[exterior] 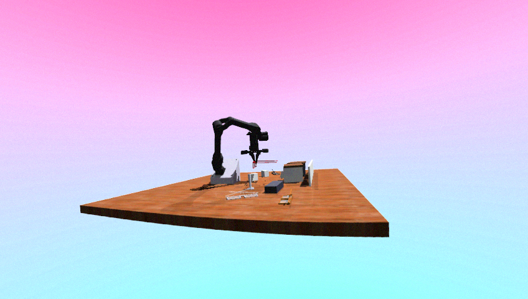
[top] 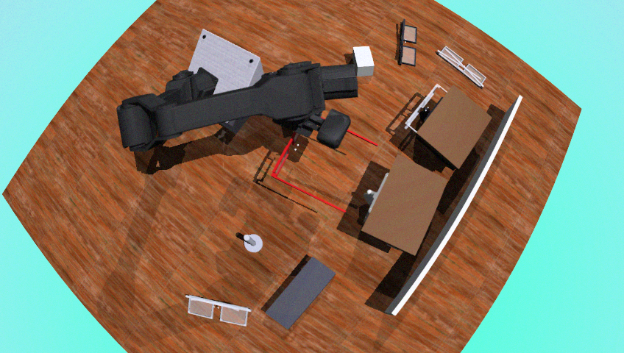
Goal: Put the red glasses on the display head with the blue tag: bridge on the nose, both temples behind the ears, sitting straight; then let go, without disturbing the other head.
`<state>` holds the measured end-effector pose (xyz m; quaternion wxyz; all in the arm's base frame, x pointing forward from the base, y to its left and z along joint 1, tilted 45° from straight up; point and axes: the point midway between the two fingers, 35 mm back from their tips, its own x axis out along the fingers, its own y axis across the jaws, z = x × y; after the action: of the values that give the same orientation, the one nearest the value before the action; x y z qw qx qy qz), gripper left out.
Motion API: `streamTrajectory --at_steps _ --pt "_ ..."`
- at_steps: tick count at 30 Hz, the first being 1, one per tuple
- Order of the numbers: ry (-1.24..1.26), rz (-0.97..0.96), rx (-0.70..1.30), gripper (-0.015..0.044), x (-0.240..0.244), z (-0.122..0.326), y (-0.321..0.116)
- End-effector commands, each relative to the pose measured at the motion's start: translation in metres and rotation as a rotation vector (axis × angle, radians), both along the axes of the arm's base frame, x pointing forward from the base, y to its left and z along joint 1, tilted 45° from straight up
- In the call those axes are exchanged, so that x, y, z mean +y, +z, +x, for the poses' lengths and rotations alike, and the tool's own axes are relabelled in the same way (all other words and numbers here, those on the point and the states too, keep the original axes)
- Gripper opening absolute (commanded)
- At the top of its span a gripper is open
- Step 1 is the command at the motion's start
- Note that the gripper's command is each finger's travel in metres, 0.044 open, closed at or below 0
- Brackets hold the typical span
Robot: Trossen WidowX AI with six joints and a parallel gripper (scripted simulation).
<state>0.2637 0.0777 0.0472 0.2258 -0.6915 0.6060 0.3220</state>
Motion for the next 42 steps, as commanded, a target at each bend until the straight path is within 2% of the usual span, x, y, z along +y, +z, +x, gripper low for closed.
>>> streamTrajectory --at_steps 1,8,42 --pt "0.015 -0.015 -0.024 0.0 -0.002 0.0 -0.003" --pt "0.064 -0.014 -0.074 0.0 -0.008 0.0 -0.012" --pt "0.029 -0.016 -0.04 0.0 -0.037 0.002 -0.039"
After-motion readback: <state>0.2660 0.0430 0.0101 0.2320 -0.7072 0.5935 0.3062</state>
